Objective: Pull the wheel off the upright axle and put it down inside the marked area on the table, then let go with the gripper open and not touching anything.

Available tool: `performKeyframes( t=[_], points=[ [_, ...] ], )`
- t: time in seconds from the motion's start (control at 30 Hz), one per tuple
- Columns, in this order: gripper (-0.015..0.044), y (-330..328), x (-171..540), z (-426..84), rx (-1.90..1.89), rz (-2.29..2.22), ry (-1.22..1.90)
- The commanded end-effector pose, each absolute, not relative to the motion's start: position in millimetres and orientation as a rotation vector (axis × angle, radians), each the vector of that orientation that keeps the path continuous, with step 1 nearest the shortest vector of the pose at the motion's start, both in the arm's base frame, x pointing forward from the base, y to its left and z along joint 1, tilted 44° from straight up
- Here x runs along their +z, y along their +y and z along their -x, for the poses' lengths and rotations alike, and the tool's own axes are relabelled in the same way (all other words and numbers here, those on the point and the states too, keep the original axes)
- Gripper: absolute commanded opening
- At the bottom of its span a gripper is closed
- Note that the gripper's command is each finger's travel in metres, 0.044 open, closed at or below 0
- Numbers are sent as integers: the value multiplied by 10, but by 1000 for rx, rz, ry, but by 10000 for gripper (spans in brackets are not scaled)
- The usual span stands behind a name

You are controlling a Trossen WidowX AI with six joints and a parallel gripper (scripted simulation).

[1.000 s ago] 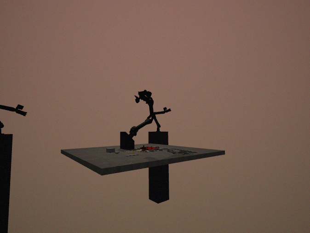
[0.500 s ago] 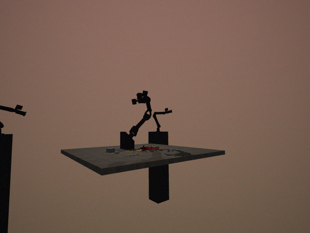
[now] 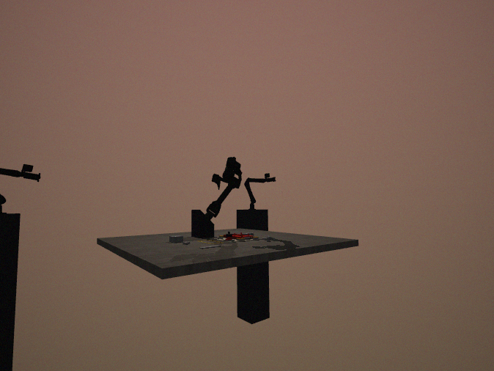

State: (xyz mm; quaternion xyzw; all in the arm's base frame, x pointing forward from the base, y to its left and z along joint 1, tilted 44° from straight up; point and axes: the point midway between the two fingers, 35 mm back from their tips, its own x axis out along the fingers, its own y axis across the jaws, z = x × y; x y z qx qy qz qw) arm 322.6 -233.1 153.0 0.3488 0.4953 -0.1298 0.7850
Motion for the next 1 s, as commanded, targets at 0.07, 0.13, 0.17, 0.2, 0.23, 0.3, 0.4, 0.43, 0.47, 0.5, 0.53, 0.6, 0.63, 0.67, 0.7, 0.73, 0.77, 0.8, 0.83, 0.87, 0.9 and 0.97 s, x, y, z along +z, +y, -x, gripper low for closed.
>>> performKeyframes(
  t=[0.07,0.13,0.17,0.2,0.23,0.3,0.4,0.43,0.47,0.5,0.53,0.6,0.63,0.67,0.7,0.73,0.77,0.8,0.83,0.87,0.9,0.97],
  points=[
    [300,-1670,959,-3494,52,-684,1239],
    [300,-1436,780,-3548,164,-663,1285],
    [300,-1344,713,-3563,208,-655,1301],
    [300,-1271,661,-3572,241,-649,1314],
    [300,-1205,616,-3585,276,-645,1321],
    [300,-986,470,-3615,391,-636,1341],
    [300,-737,313,-3627,519,-629,1357],
    [300,-721,303,-3627,527,-629,1357],
    [300,-721,303,-3627,527,-629,1357],
    [300,-721,303,-3627,527,-629,1357],
    [300,-721,303,-3627,527,-629,1357],
    [300,-759,261,-3597,527,-629,1358],
    [300,-775,244,-3584,527,-629,1358],
    [300,-775,244,-3584,527,-629,1358],
    [300,-775,244,-3584,527,-629,1358],
    [300,-775,244,-3584,527,-629,1358],
    [300,-765,232,-3587,527,-629,1358],
    [300,-745,209,-3595,527,-628,1358],
    [300,-717,176,-3605,526,-628,1358],
    [300,-681,135,-3617,526,-628,1358],
    [300,-635,84,-3631,526,-628,1358],
    [300,-510,-48,-3661,526,-628,1357]
  ],
)
